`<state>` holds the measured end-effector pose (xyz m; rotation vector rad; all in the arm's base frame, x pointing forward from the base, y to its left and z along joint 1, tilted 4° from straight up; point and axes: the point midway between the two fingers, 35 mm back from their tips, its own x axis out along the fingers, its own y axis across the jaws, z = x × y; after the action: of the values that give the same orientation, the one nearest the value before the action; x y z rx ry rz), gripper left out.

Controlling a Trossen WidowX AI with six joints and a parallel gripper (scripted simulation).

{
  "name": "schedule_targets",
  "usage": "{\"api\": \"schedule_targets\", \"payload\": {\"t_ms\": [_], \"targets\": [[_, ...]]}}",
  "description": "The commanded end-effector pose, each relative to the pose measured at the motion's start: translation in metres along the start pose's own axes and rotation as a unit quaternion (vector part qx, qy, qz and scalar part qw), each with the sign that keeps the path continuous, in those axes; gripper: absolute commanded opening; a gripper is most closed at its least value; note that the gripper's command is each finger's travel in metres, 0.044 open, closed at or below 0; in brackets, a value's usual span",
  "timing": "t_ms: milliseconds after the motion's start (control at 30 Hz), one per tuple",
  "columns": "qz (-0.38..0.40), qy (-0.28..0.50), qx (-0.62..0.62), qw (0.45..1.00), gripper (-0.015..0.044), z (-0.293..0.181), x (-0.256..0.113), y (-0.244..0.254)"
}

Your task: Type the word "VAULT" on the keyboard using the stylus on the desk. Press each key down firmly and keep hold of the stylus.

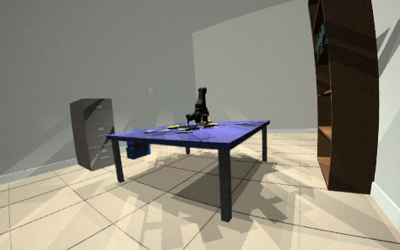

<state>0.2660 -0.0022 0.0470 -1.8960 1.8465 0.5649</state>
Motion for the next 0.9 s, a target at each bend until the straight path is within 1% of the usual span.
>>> {"api": "schedule_targets", "payload": {"t_ms": [0, 433, 700, 867], "targets": [[0.001, -0.002, 0.003, 1.000, 0.0081, 0.003, 0.001, 0.000], [0.001, -0.002, 0.003, 1.000, 0.0081, 0.001, 0.000, 0.000], [0.001, -0.002, 0.003, 1.000, 0.0081, -0.027, -0.016, 0.000], [0.001, -0.002, 0.003, 1.000, 0.0081, -0.030, -0.018, 0.000]]}}
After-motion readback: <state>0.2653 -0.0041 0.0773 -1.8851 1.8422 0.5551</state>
